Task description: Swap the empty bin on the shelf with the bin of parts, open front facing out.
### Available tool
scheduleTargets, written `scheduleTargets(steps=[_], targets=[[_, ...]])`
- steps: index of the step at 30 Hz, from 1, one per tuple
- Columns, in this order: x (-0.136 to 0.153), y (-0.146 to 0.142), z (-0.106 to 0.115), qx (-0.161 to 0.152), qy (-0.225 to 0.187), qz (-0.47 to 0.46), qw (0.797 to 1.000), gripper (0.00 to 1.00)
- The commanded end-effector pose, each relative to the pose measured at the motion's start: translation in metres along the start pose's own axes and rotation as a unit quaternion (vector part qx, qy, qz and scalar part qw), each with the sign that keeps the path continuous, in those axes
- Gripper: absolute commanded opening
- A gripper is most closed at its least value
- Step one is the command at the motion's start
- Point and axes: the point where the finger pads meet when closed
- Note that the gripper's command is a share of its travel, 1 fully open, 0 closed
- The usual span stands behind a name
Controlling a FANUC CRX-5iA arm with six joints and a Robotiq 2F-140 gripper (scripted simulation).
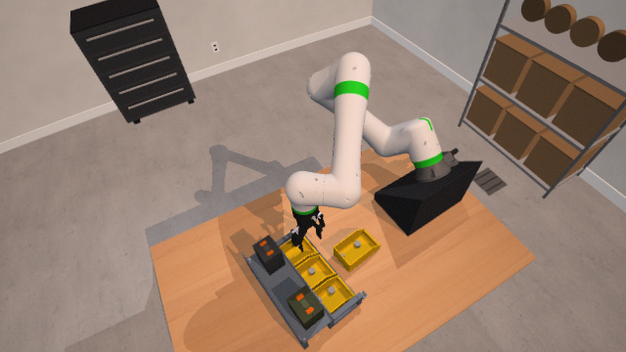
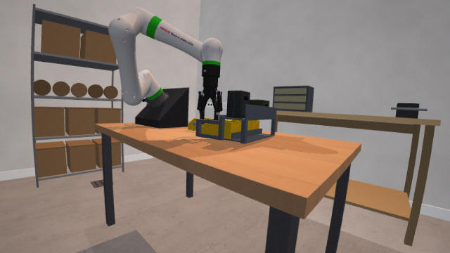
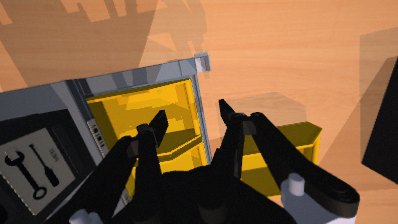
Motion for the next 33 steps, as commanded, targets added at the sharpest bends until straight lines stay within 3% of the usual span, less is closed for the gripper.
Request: scheduleTargets(steps=[1,33], targets=[[0.0001,-0.0007,0.0010,-0.001,0.000,0.000,1.000,0.62],[0.0001,-0.0007,-0.0024,-0.001,0.000,0.000,1.000,0.62]])
Point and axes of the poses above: the point where the finger pads meet when closed, its own z axis back along the fingers, its own y axis across the jaws, x = y × z, and after that the axes turned 6 degrees about -z, right-handed
